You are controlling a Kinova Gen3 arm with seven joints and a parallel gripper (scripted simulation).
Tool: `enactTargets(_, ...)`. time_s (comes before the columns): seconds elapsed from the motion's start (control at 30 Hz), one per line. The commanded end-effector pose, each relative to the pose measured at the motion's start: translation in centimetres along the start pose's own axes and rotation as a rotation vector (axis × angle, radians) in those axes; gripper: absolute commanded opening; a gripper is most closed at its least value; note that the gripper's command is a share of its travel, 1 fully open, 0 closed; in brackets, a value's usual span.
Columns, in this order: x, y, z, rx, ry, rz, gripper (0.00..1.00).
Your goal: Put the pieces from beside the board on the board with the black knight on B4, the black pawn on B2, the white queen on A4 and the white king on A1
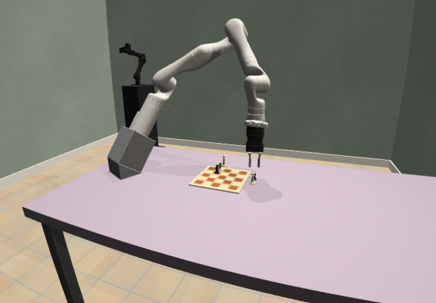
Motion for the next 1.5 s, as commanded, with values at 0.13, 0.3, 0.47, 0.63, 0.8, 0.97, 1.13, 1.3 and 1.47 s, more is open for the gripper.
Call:
enactTargets(0.13,-0.3,-1.3,0.1,-0.001,0.005,-0.004,0.68)
enactTargets(0.3,-0.3,-1.7,0.1,-0.001,0.005,-0.004,0.68)
enactTargets(0.47,-0.3,-2.1,0.1,-0.001,0.005,-0.004,0.68)
enactTargets(0.63,-0.3,-2.3,0.1,-0.001,0.005,-0.004,0.68)
enactTargets(0.8,-0.3,-2.3,0.1,-0.001,0.004,-0.004,0.68)
enactTargets(0.97,-0.3,-2.3,0.1,-0.001,0.004,-0.004,0.68)
enactTargets(1.13,-0.3,-2.3,0.1,-0.001,0.004,-0.004,0.68)
enactTargets(1.3,-0.3,-2.3,0.1,-0.001,0.004,-0.004,0.68)
enactTargets(1.47,-0.3,-2.3,0.1,-0.001,0.004,-0.004,0.68)
Point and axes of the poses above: the point where the finger pads meet when closed, its own y axis back along the fingers, its own x axis across the jaws, z = x × y, the point moved 2 cm from there along y, back along the fingers, and after that the axes turned 7 degrees about y, right-handed, at the moved point
